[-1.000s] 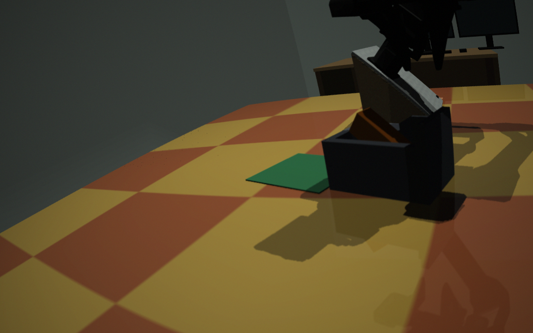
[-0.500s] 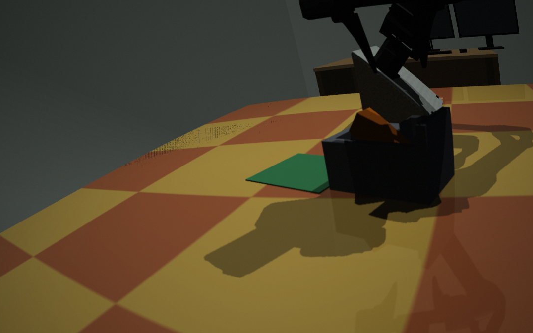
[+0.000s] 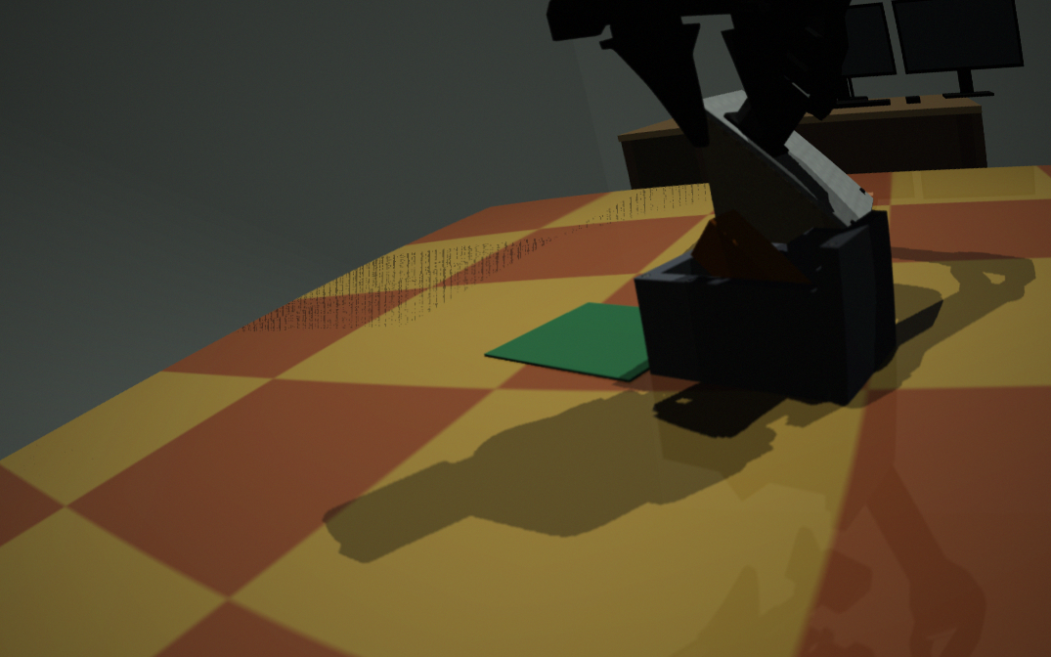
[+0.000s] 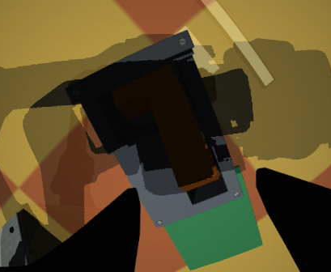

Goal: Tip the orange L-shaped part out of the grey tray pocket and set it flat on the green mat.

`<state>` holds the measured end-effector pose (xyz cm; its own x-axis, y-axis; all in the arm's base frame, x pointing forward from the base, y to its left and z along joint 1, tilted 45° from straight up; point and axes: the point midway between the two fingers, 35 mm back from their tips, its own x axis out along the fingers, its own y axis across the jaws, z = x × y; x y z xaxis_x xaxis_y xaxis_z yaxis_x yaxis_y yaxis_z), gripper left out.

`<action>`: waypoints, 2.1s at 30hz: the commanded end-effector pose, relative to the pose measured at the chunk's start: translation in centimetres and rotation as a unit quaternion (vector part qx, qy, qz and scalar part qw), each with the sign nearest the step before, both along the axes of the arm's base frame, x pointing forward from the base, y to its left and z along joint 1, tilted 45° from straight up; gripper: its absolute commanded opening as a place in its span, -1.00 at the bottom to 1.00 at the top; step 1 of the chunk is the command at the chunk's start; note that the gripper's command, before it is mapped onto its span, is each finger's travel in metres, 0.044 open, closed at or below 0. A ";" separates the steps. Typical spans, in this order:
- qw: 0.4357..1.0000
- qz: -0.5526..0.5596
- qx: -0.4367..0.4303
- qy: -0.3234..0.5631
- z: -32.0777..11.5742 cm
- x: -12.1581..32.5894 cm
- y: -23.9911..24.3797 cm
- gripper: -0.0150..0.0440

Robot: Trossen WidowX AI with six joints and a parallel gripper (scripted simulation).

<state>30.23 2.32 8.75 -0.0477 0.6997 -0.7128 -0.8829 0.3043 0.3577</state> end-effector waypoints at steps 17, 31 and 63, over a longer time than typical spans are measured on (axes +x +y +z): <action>0.992 0.092 0.004 -0.089 -3.4 -0.5 1.1 0.46; 0.992 0.092 0.004 -0.089 -4.9 -0.5 2.5 0.46; 0.991 0.094 0.003 -0.090 -6.5 -0.7 4.1 -0.19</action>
